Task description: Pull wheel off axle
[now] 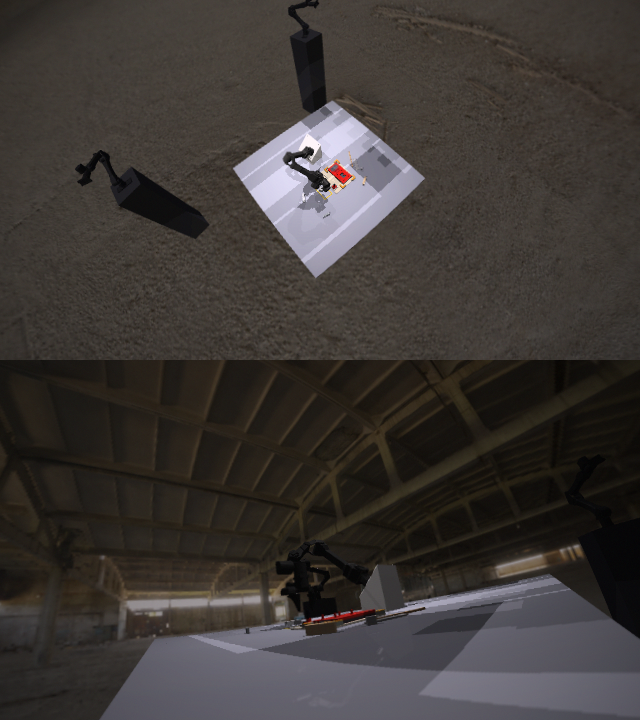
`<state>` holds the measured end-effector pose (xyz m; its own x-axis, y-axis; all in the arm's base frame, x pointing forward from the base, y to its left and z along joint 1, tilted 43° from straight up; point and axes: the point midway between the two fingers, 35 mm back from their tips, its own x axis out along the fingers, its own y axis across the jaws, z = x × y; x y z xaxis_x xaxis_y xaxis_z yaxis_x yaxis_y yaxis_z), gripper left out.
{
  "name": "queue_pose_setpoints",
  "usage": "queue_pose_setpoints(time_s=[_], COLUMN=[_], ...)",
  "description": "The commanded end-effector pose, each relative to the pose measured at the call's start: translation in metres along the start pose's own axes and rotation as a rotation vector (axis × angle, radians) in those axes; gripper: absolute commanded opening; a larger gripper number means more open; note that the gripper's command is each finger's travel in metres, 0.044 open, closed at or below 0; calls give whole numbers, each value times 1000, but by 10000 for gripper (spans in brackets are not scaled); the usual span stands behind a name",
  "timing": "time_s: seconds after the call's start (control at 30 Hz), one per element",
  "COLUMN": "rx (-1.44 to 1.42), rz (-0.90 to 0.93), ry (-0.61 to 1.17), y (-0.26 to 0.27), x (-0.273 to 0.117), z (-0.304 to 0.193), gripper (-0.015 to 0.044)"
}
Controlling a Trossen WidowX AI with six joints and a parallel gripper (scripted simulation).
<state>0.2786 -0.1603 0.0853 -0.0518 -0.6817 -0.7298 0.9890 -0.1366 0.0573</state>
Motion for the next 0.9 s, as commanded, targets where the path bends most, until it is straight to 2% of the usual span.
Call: queue_pose_setpoints(time_s=[0.0, 0.17, 0.2, 0.4, 0.87], rx=[13, -4, -7, 8, 9], rz=[4, 5, 4, 0, 0], ry=[-7, 8, 11, -2, -3], y=[0, -20, -29, -80, -81], x=[-11, -22, -29, -55, -56], z=[4, -13, -19, -37, -38], gripper=[300, 431, 440, 440, 440])
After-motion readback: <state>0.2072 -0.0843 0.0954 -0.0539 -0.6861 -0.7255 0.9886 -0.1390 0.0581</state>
